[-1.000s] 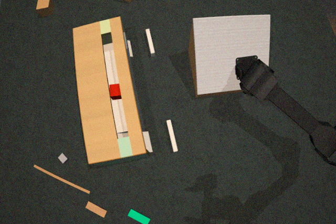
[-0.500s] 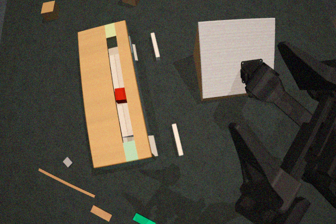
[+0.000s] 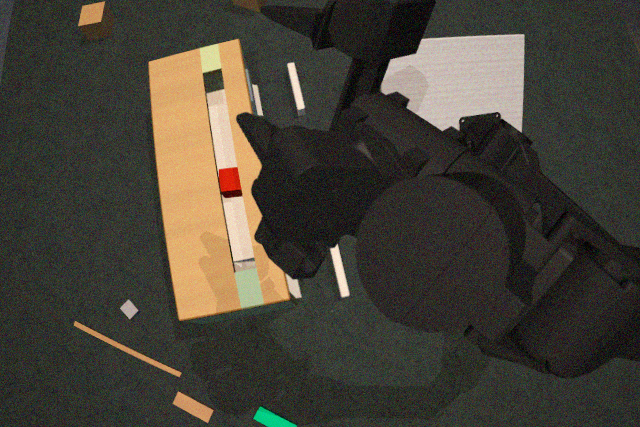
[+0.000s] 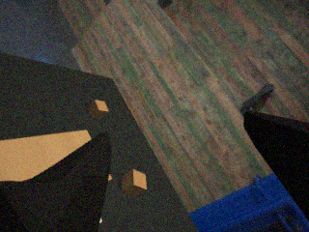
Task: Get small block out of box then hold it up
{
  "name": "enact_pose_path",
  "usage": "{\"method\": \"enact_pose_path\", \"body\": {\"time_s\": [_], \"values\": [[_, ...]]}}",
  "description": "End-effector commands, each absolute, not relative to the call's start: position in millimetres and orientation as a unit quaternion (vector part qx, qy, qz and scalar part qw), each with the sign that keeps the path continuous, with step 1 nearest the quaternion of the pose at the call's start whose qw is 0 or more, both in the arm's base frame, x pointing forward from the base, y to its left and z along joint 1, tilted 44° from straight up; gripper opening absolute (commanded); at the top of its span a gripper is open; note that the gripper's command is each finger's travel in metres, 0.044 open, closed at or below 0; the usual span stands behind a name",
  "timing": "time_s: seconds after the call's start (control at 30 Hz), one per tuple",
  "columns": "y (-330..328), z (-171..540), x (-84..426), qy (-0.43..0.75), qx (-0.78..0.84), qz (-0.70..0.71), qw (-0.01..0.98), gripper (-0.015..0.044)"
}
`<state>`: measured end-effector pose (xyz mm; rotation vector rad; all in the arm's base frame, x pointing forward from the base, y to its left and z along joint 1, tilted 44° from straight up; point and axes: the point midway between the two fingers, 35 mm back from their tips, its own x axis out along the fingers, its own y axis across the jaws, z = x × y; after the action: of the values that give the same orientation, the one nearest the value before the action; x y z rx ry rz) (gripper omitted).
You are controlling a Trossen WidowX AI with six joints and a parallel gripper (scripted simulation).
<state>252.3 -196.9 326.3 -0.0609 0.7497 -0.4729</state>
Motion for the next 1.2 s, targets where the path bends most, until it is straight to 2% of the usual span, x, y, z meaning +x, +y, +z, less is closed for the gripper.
{"method": "enact_pose_path", "body": {"time_s": [0.0,0.33,0.7,0.87,1.17], "values": [[-190,258,282,0.478,-0.134,-0.025,0.867,0.04],[-163,169,301,0.494,-0.231,0.301,0.782,0.04],[-121,94,304,0.312,-0.26,0.591,0.697,0.04],[-103,69,305,0.191,-0.256,0.663,0.677,0.04],[-102,68,305,0.181,-0.256,0.667,0.676,0.04]]}}
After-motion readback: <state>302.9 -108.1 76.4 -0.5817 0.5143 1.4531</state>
